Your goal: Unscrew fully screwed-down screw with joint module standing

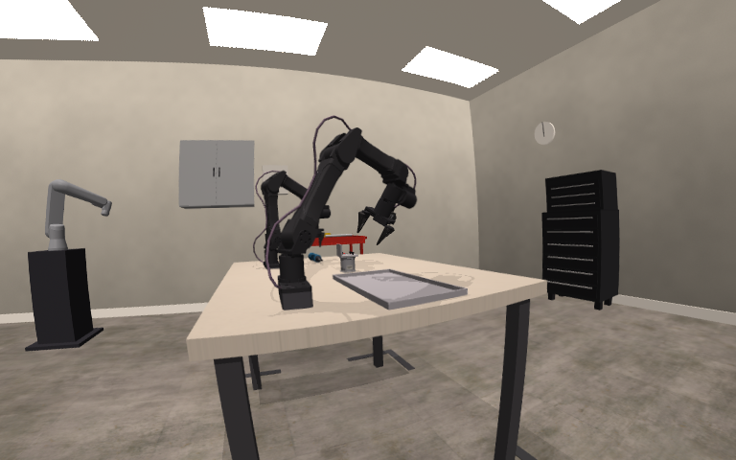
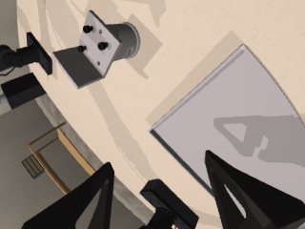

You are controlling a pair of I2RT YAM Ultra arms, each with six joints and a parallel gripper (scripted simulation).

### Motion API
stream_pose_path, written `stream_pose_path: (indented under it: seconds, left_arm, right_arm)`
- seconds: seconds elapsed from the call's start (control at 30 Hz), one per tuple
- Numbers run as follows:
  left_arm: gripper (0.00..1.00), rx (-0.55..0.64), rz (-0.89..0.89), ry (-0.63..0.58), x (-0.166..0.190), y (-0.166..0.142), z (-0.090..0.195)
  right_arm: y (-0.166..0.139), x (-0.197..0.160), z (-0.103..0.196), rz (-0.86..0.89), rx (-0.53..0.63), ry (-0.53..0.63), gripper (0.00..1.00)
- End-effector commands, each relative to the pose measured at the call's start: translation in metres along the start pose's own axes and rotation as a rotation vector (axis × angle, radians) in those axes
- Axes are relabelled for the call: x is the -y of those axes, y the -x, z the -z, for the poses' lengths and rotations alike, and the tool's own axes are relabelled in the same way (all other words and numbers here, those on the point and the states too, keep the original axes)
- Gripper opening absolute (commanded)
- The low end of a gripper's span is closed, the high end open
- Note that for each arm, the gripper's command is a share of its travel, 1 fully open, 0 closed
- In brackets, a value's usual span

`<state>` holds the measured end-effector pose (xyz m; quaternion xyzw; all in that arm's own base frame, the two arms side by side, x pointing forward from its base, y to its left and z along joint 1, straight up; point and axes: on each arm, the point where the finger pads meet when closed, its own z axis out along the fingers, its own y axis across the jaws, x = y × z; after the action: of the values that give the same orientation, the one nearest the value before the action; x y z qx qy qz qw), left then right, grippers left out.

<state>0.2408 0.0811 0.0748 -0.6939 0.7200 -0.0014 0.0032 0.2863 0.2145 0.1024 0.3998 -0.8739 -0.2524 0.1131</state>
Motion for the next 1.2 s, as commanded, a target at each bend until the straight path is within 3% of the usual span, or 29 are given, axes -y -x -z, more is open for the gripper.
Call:
stream_pose_path:
  seconds: [0.0, 0.27, 0.43, 0.83, 1.0, 1.17]
  left_arm:
    - [0.65, 0.001, 0.002, -0.002, 0.0, 0.0, 0.003]
    - [0.65, 0.001, 0.002, -0.002, 0.0, 0.0, 0.003]
    - [0.65, 0.001, 0.002, -0.002, 0.0, 0.0, 0.003]
    - [0.65, 0.001, 0.002, -0.002, 0.0, 0.0, 0.003]
    - [0.65, 0.001, 0.002, -0.002, 0.0, 0.0, 0.003]
    - [0.65, 0.001, 0.002, -0.002, 0.0, 0.0, 0.003]
  right_arm:
    - [-0.006, 0.006, 0.009, -0.084, 0.014, -0.051, 0.86]
    - [-0.015, 0.013, 0.018, -0.243, -0.005, -0.136, 0.86]
    - [-0.015, 0.017, 0.013, -0.252, -0.022, -0.129, 0.86]
    - [-0.03, 0.029, 0.031, -0.491, 0.0, -0.271, 0.86]
    - [-0.03, 0.033, 0.025, -0.498, -0.018, -0.266, 0.86]
    - [-0.035, 0.039, 0.037, -0.597, 0.029, -0.329, 0.86]
